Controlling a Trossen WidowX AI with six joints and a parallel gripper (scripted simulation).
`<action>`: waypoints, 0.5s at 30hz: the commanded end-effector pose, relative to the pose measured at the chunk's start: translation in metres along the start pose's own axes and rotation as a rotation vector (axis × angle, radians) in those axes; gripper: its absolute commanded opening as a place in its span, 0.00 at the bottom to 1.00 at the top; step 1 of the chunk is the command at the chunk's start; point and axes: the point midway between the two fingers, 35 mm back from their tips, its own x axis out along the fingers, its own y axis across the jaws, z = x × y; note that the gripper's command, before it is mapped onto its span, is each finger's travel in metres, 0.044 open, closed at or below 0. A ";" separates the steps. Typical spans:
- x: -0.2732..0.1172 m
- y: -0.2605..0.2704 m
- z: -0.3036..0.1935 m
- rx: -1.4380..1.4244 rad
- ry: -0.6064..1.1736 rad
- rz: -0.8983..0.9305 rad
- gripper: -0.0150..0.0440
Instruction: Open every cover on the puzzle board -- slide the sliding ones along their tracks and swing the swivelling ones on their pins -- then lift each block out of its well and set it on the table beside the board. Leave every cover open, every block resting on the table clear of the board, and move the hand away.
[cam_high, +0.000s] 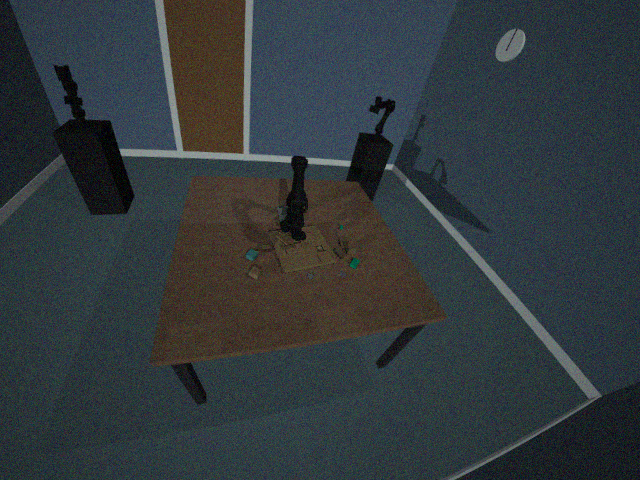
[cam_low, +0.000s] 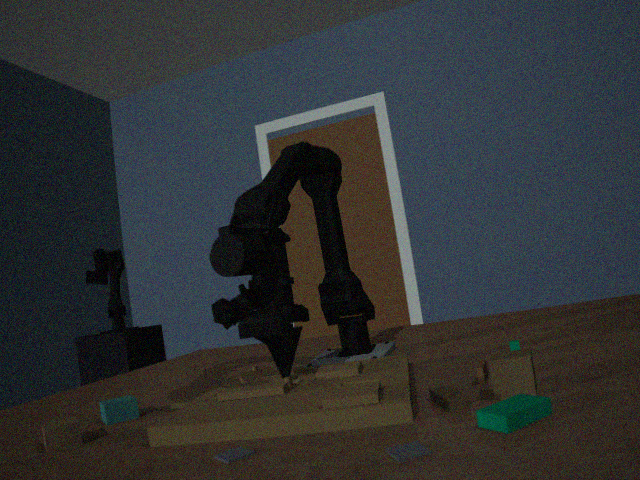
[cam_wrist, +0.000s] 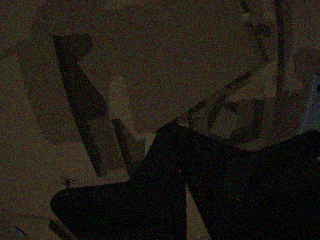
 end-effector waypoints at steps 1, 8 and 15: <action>0.001 0.005 0.004 -0.005 0.000 -0.002 0.25; 0.001 0.010 0.009 -0.005 -0.001 -0.001 0.25; 0.001 0.014 0.015 -0.005 -0.001 -0.001 0.25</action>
